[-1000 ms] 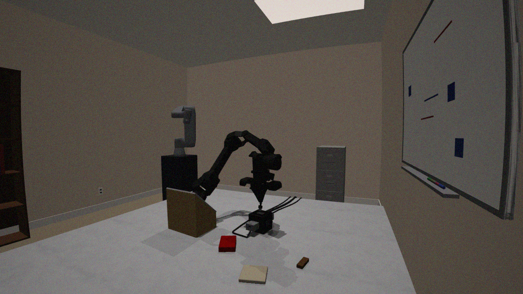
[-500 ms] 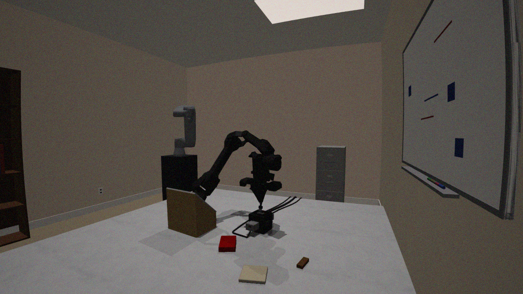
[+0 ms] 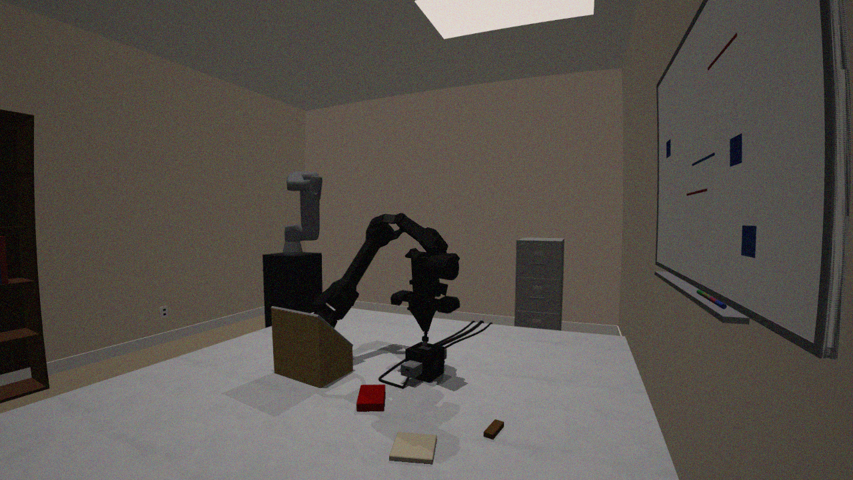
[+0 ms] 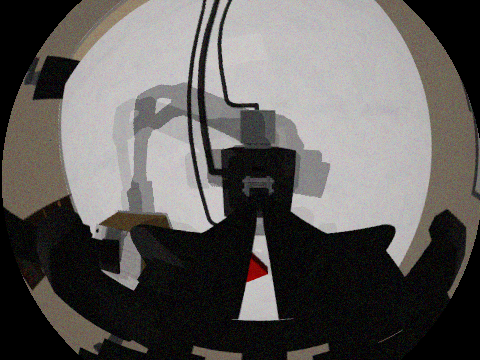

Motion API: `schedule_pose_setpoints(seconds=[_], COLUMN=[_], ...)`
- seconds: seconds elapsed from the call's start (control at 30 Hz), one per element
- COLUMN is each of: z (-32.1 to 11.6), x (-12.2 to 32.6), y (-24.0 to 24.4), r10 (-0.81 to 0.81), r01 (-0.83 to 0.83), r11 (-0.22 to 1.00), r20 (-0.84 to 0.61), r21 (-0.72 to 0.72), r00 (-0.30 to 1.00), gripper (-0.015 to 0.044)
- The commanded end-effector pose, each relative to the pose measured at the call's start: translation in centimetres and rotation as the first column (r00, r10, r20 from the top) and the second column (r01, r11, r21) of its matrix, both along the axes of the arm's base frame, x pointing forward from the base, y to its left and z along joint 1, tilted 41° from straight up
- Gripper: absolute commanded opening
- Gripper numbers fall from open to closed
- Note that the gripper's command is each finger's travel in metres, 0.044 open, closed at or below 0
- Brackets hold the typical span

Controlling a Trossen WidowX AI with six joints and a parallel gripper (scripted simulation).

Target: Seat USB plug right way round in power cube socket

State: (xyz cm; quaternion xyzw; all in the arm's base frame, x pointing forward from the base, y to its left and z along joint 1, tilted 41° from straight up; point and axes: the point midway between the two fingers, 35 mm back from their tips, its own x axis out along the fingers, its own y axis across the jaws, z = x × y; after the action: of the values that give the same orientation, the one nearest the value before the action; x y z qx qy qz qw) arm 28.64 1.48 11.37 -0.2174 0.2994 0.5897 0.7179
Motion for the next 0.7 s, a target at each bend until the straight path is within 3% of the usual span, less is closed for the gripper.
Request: schedule_pose_setpoints(seconds=[0.0, 0.67], z=[-0.08, -0.26], x=[0.04, 0.07], y=[0.07, 0.22], r10=[0.001, 0.001], r01=[-0.001, -0.001], r11=[1.000, 1.000], r20=[0.002, 0.002], r21=[0.005, 0.005], r00=[1.000, 1.000], gripper=[0.0000, 0.0000])
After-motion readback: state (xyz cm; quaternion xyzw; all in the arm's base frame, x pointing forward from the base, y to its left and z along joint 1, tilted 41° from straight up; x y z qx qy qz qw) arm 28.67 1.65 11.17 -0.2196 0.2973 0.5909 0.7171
